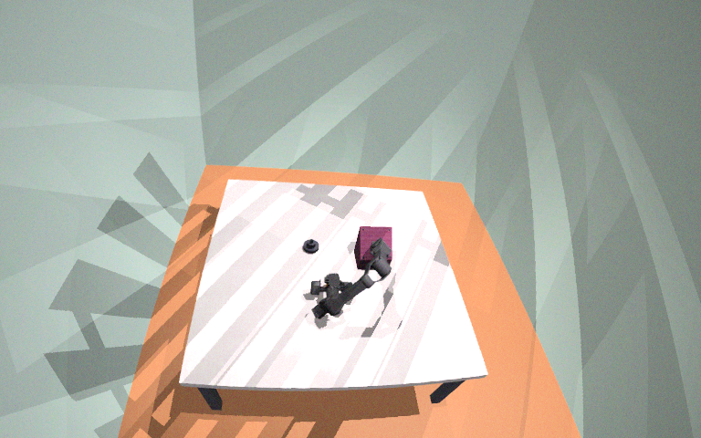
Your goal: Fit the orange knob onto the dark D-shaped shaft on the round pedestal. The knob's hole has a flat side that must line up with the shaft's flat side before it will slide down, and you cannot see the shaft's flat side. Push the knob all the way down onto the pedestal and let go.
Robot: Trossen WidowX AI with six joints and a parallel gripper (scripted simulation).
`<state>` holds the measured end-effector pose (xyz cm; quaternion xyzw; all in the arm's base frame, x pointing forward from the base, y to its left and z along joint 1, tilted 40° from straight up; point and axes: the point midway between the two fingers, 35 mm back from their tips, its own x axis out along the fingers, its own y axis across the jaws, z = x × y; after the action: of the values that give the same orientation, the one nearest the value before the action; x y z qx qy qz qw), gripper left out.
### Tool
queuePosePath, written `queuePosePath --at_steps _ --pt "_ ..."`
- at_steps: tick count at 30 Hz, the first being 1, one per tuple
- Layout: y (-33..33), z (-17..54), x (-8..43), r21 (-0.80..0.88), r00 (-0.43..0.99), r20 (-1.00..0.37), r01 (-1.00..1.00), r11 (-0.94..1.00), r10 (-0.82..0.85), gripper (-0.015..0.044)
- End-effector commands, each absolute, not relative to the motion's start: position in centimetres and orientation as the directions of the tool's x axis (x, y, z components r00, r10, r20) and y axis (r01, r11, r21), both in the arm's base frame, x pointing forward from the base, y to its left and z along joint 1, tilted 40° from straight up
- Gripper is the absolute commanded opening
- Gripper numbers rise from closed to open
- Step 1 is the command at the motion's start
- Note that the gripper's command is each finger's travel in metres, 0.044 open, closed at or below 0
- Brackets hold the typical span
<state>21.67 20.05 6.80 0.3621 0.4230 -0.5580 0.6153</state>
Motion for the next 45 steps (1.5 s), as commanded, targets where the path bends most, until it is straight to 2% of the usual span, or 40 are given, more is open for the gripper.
queuePosePath --at_steps 1,4,9,15,17,20,23,27,29,45 --pt "20.0 6.8 21.7 -0.025 0.021 -0.923 0.993 0.113 -0.384 0.044" --pt "19.8 7.1 21.7 -0.025 0.021 -0.923 0.993 0.114 -0.383 0.044" --pt "15.1 12.6 22.4 -0.024 0.022 -0.924 0.993 0.115 -0.382 0.044" --pt "14.8 12.8 22.4 -0.024 0.022 -0.924 0.993 0.115 -0.382 0.044" --pt "14.6 12.6 22.2 -0.055 -0.018 -0.942 0.993 0.102 -0.336 0.044" --pt "14.0 11.8 21.7 -0.154 -0.145 -0.984 0.985 0.077 -0.102 0.044" --pt "13.9 11.9 21.6 -0.183 -0.197 -0.964 0.979 0.091 0.177 0.044" --pt "13.7 13.4 22.3 -0.091 -0.138 -0.836 0.989 0.114 0.532 0.044" --pt "13.5 14.2 22.6 -0.03 -0.093 -0.77 0.993 0.11 0.632 0.044" --pt "13.5 14.3 22.7 -0.011 -0.087 -0.761 0.993 0.121 0.643 0.044"
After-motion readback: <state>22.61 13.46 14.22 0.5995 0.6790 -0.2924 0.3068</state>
